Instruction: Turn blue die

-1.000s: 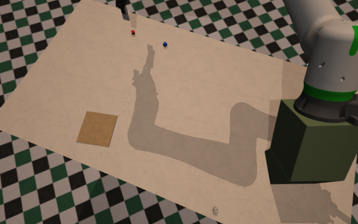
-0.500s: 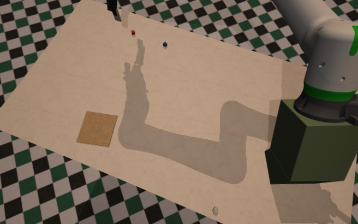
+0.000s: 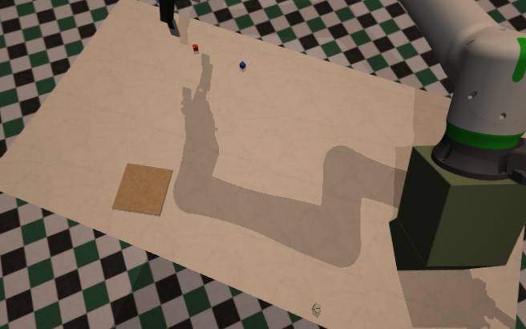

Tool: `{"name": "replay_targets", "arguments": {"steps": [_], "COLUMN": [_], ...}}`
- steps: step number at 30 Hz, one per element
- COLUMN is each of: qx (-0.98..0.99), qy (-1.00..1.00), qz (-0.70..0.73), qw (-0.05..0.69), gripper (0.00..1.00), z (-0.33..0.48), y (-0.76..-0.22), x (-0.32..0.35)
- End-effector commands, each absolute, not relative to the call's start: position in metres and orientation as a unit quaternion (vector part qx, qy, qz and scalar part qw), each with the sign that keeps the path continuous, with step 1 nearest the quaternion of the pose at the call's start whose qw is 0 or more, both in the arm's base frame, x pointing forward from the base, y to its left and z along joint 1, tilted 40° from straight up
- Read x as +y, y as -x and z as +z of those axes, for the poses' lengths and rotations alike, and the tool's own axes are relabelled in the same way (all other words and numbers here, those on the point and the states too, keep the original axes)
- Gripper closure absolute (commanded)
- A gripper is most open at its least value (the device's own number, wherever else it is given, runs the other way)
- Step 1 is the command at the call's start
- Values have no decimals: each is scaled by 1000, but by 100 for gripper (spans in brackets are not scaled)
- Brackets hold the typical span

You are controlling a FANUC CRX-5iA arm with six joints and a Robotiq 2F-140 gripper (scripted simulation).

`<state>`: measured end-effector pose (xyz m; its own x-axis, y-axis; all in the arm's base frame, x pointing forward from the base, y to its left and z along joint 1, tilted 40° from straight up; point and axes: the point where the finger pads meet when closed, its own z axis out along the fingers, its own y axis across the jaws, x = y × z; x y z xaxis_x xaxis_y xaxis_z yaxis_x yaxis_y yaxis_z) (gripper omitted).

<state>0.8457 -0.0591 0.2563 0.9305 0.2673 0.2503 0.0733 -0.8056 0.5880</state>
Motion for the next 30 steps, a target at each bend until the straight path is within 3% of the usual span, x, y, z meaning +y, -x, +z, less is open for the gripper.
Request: {"name": "replay_targets", "arguments": {"steps": [1, 12, 30], "qx": [91, 91, 91], "qy": [-936, -936, -936], "qz": [163, 163, 163], "qw": [298, 298, 298], "gripper": [0, 0, 0], "z": [253, 200, 197], "y": [-848, -873, -875], "x": [-61, -98, -100]}}
